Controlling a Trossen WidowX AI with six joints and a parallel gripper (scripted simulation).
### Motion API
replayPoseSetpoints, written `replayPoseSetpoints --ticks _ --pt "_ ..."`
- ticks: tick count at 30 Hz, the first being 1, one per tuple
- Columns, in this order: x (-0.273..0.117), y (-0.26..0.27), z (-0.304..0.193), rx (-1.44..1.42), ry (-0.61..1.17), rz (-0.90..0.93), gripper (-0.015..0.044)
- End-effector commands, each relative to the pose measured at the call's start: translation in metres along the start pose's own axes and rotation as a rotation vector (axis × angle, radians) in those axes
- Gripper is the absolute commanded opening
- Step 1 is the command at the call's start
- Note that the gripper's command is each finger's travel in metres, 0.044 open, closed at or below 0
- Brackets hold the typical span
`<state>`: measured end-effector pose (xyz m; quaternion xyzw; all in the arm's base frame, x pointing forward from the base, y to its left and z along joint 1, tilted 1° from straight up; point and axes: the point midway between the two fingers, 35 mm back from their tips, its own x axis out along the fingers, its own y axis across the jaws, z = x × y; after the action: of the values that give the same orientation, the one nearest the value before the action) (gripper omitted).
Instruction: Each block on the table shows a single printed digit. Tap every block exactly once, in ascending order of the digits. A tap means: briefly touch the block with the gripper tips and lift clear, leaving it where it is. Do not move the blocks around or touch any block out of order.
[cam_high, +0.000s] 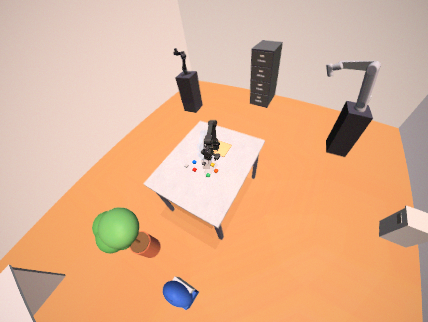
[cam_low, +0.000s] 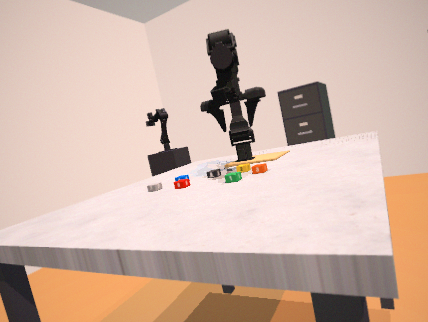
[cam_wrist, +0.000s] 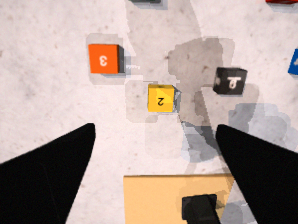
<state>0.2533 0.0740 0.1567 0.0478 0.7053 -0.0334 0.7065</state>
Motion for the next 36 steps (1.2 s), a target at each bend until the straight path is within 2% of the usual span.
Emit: replayPoseSetpoints --ticks 1,25,31,36 --pt "0.000 0.039 0.025 -0.005 -0.006 0.007 0.0400" --pt "0.000 0.046 0.031 -0.005 -0.006 0.007 0.0400" --pt "-0.002 0.018 0.096 -0.005 -0.012 0.004 0.0400" --pt "-0.001 0.013 0.104 -0.005 -0.013 0.004 0.0400"
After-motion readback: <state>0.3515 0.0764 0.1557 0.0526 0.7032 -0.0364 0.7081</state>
